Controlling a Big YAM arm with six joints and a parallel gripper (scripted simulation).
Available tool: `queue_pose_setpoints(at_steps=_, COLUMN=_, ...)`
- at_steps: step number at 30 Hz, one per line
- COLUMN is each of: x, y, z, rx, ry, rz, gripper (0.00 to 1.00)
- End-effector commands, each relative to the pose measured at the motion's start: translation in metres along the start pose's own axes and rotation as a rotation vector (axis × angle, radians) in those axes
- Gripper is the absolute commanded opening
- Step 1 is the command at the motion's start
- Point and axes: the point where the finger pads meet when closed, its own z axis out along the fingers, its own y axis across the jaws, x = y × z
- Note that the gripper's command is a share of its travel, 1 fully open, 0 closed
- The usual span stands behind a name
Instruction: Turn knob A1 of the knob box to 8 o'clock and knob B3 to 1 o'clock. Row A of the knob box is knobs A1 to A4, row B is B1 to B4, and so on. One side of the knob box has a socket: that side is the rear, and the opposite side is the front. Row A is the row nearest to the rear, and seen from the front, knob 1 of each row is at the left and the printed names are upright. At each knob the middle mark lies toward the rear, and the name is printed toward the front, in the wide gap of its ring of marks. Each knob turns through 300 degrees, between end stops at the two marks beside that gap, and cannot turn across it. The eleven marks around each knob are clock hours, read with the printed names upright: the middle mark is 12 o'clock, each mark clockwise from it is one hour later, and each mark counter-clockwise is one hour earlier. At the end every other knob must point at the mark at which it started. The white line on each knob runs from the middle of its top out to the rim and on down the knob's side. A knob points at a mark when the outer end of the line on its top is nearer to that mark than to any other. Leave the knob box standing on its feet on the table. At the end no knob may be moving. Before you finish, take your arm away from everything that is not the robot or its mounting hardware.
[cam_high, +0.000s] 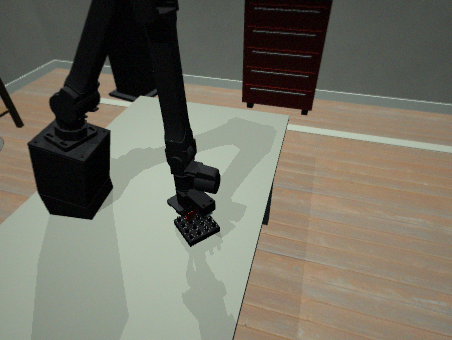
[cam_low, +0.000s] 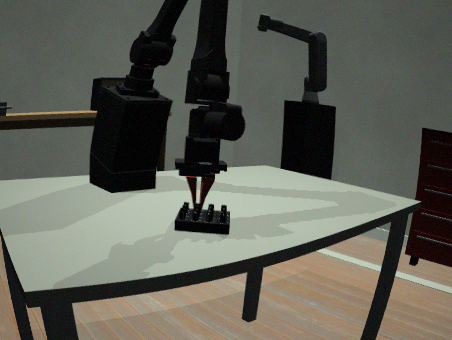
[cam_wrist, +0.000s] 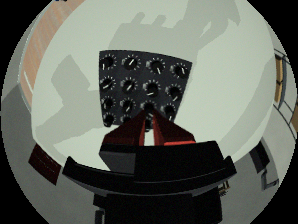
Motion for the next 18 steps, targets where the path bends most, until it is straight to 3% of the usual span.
queue_pose_setpoints(at_steps=1, x=-0.0069, y=0.0043, z=0.0004, rx=-0.013, ry=-0.012, rz=-0.065, gripper=0.08)
queue_pose_setpoints(at_steps=15, x=-0.0068, y=0.0044, z=0.0004, rx=-0.013, ry=-0.012, rz=-0.066, gripper=0.08)
queue_pose_setpoints(at_steps=16, x=-0.0068, y=0.0044, z=0.0004, rx=-0.013, ry=-0.012, rz=-0.065, gripper=0.19)
queue_pose_setpoints(at_steps=18, x=-0.0067, y=0.0037, z=0.0004, rx=-0.010, ry=-0.012, rz=-0.064, gripper=0.19)
